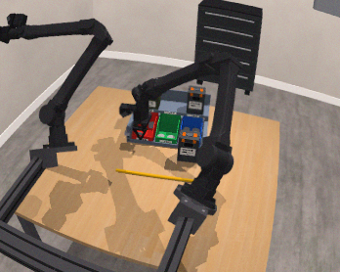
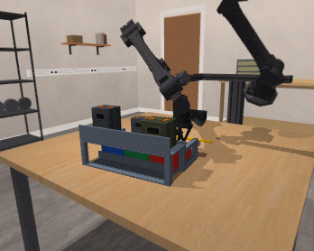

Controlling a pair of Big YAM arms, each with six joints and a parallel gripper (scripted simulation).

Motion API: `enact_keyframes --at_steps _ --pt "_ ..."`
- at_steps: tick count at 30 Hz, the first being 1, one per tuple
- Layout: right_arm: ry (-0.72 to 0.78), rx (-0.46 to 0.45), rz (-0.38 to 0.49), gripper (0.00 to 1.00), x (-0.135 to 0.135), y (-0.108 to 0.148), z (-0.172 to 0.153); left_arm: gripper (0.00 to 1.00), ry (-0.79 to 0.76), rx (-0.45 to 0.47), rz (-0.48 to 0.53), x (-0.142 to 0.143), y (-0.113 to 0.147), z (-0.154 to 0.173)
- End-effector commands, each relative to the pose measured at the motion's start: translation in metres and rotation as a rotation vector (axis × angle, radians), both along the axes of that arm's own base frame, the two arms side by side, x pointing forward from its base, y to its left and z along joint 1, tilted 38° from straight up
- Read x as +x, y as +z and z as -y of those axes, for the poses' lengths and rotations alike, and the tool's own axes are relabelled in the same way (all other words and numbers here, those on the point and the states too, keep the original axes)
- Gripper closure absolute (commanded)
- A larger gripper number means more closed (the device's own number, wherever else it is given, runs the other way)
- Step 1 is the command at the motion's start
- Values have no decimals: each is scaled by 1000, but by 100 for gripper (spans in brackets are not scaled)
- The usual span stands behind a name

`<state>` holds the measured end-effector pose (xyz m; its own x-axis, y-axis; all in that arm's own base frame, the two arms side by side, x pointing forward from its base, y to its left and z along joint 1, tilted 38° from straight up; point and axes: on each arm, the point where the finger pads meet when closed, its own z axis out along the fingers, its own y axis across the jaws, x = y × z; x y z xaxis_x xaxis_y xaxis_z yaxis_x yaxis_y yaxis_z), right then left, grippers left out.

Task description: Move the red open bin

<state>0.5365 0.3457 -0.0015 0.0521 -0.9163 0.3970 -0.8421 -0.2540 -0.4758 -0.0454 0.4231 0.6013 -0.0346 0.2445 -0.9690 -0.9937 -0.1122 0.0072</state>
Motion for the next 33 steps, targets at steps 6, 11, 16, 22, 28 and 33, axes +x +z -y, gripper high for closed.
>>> enact_keyframes --at_steps 6,11,16,22,28,33 --pt "7 11 8 10 3 0 -2 0 6 52 1 -3 37 14" --pt "6 12 9 10 4 0 -3 0 6 52 1 -3 37 14" --pt "6 13 9 10 4 1 -2 0 6 52 1 -3 37 14" --pt "7 12 8 10 3 0 -2 0 6 52 1 -3 37 14" --pt "6 11 7 10 3 -1 -2 0 6 52 1 -3 37 14" --pt "6 13 10 10 4 0 -3 0 6 52 1 -3 37 14"
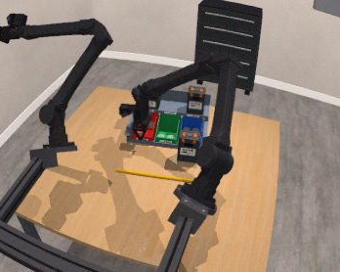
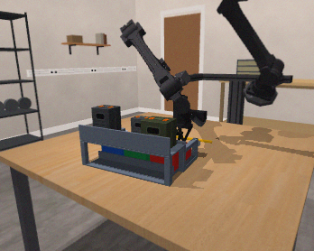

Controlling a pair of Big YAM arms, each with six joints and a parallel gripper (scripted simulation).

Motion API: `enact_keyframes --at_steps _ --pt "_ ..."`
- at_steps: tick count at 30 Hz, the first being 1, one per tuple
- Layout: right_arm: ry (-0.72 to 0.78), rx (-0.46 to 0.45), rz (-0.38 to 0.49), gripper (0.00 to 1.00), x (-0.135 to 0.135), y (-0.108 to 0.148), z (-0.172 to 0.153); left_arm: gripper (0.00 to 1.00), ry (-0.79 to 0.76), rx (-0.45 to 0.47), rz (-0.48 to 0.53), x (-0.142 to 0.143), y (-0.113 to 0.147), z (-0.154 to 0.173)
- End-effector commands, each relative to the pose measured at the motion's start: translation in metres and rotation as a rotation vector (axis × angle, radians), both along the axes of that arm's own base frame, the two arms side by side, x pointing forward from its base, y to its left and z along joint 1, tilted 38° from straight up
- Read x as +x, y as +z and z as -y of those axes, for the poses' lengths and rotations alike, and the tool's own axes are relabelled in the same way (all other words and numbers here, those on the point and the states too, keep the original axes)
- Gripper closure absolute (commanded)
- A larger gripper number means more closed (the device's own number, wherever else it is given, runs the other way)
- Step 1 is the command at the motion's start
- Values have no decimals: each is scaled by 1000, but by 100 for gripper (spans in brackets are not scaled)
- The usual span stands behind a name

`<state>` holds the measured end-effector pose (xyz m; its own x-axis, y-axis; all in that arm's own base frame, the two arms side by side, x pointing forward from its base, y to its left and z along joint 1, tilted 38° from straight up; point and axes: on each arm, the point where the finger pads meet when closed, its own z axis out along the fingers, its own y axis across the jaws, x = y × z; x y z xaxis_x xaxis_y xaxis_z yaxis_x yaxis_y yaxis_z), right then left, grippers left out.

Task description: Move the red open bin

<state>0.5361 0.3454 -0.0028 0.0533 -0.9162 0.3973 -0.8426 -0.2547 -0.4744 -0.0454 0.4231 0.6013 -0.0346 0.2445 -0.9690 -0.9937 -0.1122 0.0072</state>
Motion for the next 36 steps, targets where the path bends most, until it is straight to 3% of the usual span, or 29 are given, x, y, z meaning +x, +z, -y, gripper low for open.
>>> enact_keyframes --at_steps 1,24,25,30,36 --pt "6 14 11 10 5 1 -3 0 6 52 1 -3 37 14" --pt "4 12 10 10 10 -4 0 0 6 52 1 -3 37 14" --pt "12 27 26 10 8 7 -8 0 6 52 1 -3 37 14" --pt "2 8 6 10 13 -11 2 0 6 52 1 -3 37 14" --pt "13 24 24 10 15 -2 -6 0 6 52 1 -3 37 14"
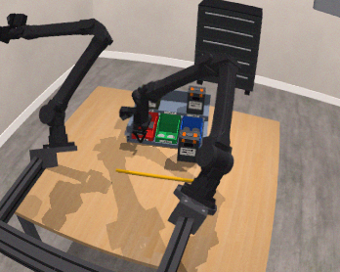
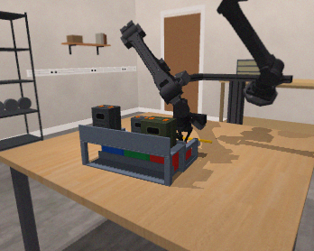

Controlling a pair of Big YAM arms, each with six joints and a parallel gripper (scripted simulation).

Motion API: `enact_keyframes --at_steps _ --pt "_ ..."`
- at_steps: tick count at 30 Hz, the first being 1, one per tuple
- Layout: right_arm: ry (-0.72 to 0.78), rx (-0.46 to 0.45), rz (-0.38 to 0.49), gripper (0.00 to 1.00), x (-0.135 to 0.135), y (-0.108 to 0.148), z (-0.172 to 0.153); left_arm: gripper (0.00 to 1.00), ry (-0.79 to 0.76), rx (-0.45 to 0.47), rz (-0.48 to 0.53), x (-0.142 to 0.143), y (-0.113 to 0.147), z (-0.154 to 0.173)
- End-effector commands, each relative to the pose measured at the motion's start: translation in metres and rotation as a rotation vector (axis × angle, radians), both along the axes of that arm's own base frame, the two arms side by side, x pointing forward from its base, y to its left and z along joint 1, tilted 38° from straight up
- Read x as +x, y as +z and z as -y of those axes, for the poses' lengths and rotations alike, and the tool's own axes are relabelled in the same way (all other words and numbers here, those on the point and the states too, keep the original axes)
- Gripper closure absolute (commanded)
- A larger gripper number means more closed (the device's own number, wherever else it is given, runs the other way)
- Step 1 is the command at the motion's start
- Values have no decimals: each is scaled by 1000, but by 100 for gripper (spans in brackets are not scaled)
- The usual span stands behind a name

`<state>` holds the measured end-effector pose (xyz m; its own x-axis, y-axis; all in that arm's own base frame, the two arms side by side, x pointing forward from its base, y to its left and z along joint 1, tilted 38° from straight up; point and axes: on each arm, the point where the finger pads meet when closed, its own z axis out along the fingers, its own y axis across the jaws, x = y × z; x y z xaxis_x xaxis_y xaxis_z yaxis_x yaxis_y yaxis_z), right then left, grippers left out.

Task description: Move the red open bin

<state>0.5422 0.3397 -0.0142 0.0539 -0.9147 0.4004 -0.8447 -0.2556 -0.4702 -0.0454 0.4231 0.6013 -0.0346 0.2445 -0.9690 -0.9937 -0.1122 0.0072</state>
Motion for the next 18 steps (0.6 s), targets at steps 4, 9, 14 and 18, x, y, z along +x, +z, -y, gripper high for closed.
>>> enact_keyframes --at_steps 4,9,14,18 --pt "2 17 16 10 13 -2 -3 0 6 52 1 -3 37 14" --pt "14 33 34 10 13 10 -12 0 6 52 1 -3 37 14" --pt "7 29 30 10 17 4 -8 0 6 52 1 -3 37 14" --pt "10 31 31 10 17 3 -10 0 6 52 1 -3 37 14"
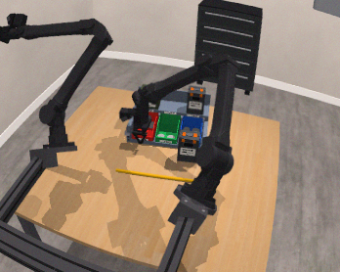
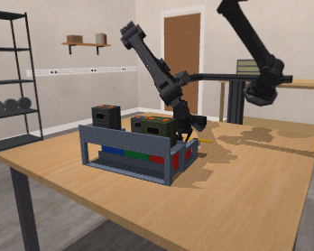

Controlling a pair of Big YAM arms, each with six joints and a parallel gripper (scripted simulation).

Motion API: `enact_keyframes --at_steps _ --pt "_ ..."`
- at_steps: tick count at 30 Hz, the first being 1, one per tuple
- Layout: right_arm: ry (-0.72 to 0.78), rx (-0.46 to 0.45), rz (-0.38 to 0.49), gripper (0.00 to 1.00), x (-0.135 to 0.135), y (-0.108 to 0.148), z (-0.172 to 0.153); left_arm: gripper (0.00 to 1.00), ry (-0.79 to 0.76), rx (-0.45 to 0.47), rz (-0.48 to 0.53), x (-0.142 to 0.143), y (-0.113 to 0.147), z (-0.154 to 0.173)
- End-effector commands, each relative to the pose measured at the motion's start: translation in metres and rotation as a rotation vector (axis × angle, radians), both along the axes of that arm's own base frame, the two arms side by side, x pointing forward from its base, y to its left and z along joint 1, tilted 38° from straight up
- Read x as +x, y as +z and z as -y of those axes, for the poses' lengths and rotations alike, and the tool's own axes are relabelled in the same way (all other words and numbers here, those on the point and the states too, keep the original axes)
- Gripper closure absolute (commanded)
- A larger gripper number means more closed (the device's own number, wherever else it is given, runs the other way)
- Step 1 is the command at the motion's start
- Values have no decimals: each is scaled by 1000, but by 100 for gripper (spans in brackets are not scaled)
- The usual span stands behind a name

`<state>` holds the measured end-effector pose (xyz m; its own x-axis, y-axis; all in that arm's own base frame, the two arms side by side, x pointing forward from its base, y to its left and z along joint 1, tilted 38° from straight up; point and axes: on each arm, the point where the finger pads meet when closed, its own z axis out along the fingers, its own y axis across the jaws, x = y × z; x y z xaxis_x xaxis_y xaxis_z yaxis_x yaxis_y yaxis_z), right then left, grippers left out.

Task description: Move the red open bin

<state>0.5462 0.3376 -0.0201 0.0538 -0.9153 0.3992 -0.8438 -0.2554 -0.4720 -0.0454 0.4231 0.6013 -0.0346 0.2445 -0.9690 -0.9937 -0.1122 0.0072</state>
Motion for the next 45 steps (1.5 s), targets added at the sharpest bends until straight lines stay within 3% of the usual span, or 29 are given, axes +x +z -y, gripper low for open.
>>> enact_keyframes --at_steps 1,45 --pt "8 28 28 10 13 8 -11 0 6 52 1 -3 37 14" --pt "6 38 39 10 17 18 -13 0 6 52 1 -3 37 14"
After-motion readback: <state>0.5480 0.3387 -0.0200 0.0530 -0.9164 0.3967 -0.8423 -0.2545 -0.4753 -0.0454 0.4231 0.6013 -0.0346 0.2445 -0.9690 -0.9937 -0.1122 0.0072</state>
